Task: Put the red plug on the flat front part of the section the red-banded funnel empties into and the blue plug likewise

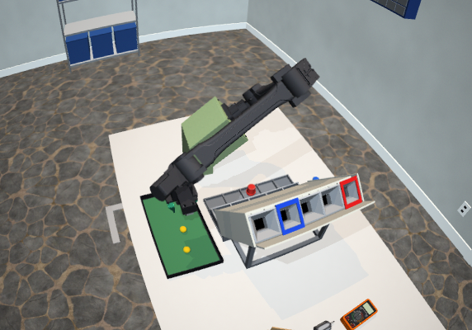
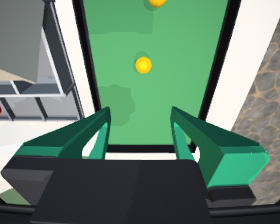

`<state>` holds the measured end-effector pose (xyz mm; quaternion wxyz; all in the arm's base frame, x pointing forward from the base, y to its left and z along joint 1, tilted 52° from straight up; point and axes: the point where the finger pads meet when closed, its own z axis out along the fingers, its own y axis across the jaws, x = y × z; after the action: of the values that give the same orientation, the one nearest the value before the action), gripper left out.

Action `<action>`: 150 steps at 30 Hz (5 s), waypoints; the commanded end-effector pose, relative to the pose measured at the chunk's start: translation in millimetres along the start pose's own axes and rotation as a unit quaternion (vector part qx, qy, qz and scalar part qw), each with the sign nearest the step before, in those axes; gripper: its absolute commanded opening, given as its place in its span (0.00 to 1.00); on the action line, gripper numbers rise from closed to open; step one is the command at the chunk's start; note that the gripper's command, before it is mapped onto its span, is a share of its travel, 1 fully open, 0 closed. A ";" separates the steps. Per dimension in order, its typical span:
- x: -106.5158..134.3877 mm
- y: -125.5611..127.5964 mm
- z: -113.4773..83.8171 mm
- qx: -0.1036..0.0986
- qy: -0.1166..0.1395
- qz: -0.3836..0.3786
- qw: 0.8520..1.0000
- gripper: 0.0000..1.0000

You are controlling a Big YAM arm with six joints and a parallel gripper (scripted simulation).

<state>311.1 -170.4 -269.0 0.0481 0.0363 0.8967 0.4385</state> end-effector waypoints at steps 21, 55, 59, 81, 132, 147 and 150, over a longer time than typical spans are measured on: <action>-8.8 -14.8 -6.2 0.006 -0.007 -0.008 1.000 0.56; -3.2 -12.2 89.7 0.004 -0.013 0.008 1.000 0.56; -3.4 -10.9 93.5 0.002 -0.007 0.008 1.000 0.56; -3.3 -10.5 93.8 0.002 -0.006 0.007 1.000 0.56; 4.1 -4.6 132.7 -0.002 0.004 0.007 1.000 0.56; 4.4 -4.4 133.2 -0.002 0.004 0.007 1.000 0.56; 4.3 -3.5 135.7 -0.001 0.006 0.003 1.000 0.56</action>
<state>331.7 -77.2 -348.5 0.0525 0.0327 0.8984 0.4348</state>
